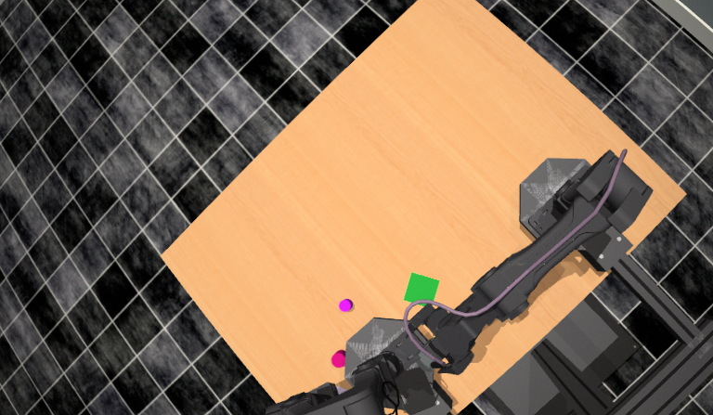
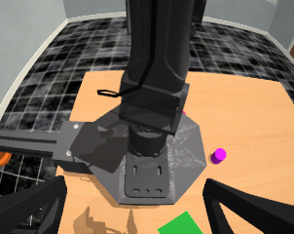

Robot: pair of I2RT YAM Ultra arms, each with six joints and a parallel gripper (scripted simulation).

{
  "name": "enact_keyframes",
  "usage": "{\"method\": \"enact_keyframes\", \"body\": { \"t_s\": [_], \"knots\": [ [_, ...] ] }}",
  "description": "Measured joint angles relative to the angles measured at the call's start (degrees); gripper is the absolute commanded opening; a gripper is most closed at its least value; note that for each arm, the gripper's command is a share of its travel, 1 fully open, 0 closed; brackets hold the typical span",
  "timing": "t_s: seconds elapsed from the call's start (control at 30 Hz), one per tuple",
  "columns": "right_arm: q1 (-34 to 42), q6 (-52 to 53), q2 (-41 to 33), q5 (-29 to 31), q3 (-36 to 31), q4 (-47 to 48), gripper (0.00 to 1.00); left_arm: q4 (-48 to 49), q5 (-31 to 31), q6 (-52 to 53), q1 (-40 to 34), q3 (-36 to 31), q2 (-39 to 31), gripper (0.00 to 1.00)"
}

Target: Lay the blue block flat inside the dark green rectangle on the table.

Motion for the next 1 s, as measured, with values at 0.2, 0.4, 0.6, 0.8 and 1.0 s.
{"method": "enact_keyframes", "body": {
  "t_s": [0.2,0.4,0.6,0.8,1.0],
  "knots": [
    [0.0,0.0,0.0,0.0,0.0,0.0,1.0,1.8,3.5,13.1,3.4,0.7,1.4,0.55],
    [0.0,0.0,0.0,0.0,0.0,0.0,1.0,3.8,7.4,28.2,7.8,1.5,3.3,0.55],
    [0.0,0.0,0.0,0.0,0.0,0.0,1.0,6.2,11.6,44.5,12.5,2.4,5.4,0.55],
    [0.0,0.0,0.0,0.0,0.0,0.0,1.0,8.0,15.3,57.8,16.1,3.2,6.9,0.55],
    [0.0,0.0,0.0,0.0,0.0,0.0,1.0,8.9,19.4,66.4,21.6,3.5,8.8,0.55]
  ]
}}
